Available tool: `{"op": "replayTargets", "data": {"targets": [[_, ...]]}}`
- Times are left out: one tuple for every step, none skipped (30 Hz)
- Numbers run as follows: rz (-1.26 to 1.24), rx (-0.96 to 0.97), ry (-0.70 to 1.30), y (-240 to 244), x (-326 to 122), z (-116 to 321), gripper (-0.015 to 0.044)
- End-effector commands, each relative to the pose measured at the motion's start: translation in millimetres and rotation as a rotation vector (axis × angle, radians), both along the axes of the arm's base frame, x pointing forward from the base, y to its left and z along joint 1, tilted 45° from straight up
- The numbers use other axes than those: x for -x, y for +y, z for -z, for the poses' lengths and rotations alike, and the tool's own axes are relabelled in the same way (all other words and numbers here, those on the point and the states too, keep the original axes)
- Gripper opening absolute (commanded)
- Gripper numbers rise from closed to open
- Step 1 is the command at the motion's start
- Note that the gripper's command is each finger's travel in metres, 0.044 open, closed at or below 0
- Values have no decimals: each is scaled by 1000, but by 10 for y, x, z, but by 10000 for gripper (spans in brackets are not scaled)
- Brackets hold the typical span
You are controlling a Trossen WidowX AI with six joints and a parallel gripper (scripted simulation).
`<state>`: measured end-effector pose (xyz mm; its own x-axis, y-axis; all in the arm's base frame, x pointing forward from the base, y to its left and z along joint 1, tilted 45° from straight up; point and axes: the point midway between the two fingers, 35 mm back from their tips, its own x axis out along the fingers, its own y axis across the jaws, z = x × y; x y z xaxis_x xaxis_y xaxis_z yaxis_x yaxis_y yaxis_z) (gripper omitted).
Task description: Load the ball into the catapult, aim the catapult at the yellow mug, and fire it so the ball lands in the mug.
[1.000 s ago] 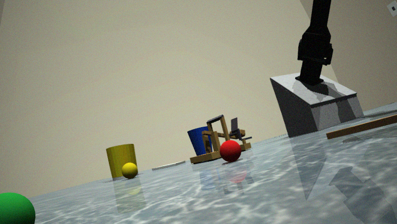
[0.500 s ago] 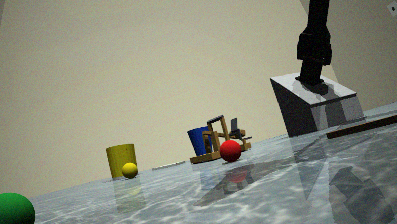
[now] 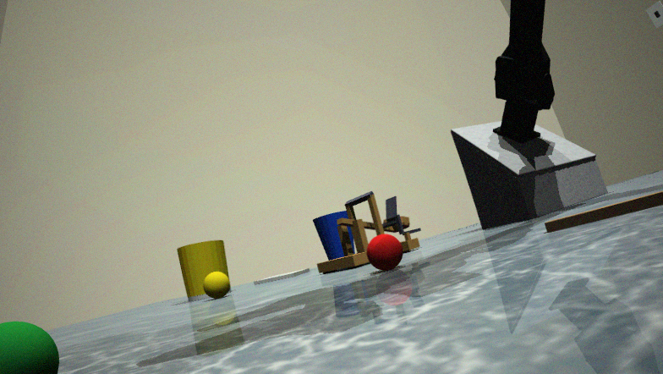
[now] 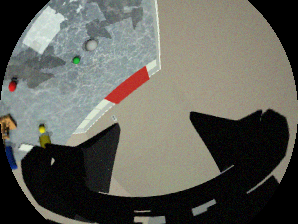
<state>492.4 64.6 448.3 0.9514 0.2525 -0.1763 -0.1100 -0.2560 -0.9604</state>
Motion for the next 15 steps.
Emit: {"op": "replayTargets", "data": {"targets": [[18,-40,124,-145,-141,426,440],[24,-50,150,-185,-164,512,440],[30,-60,175,-225,-184,598,440],[37,-71,201,-266,-203,683,440],[43,-82,226,-306,-219,769,440],[50,-93,251,-347,-234,853,440],[57,-104,276,-388,-246,936,440],[64,-116,301,-429,-257,1020,440],[71,-128,326,-470,-265,1103,440],[78,-141,351,-511,-272,1185,440],[86,-153,376,-553,-277,1268,440],[94,-166,400,-594,-280,1349,440],[101,-180,425,-635,-281,1431,440],[110,-193,450,-676,-281,1512,440],[118,-207,474,-717,-279,1592,440]]}}
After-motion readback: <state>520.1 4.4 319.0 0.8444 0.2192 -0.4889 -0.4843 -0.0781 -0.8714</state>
